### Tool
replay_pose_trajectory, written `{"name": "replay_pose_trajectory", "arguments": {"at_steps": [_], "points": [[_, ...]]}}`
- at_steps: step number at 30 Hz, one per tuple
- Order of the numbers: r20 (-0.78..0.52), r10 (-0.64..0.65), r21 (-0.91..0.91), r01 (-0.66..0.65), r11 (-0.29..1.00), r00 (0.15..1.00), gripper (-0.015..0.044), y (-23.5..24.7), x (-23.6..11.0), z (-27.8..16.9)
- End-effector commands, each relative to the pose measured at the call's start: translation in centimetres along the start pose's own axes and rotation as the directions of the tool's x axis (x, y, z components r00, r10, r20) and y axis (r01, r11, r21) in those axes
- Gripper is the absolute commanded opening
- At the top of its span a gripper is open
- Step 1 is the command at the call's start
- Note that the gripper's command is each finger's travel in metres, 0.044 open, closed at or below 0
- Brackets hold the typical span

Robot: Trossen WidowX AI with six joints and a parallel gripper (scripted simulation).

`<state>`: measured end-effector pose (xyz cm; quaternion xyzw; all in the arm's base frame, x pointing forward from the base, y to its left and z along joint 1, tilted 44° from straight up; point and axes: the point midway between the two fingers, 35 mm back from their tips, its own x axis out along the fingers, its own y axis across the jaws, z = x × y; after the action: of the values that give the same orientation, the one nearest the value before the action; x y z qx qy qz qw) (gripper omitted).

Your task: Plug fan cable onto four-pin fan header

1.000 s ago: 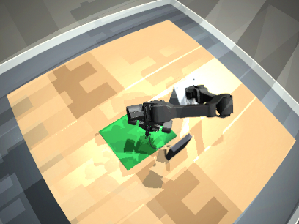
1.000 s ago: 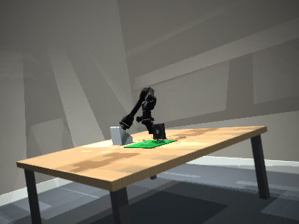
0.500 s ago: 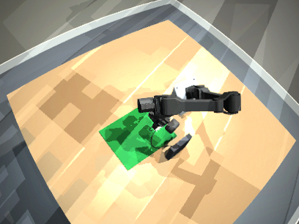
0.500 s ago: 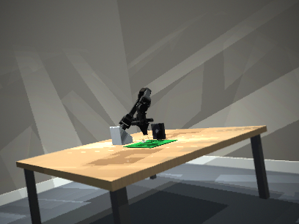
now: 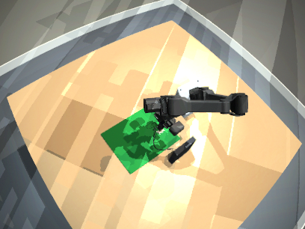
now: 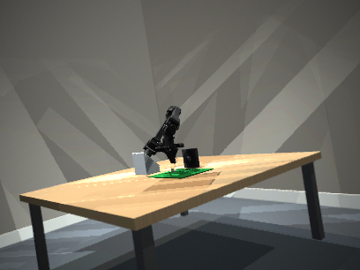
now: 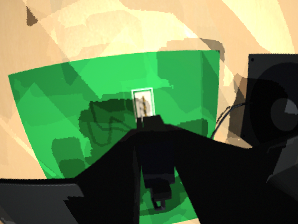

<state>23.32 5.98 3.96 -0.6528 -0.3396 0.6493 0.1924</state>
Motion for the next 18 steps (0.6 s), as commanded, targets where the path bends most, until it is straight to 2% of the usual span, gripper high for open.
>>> {"name": "replay_pose_trajectory", "arguments": {"at_steps": [1,18], "points": [[0.006,0.001,0.017,-0.002,1.0,1.0,0.0,0.12,-0.07,0.88],[0.006,0.001,0.013,-0.001,1.0,1.0,0.0,0.1,-0.07,1.1]]}}
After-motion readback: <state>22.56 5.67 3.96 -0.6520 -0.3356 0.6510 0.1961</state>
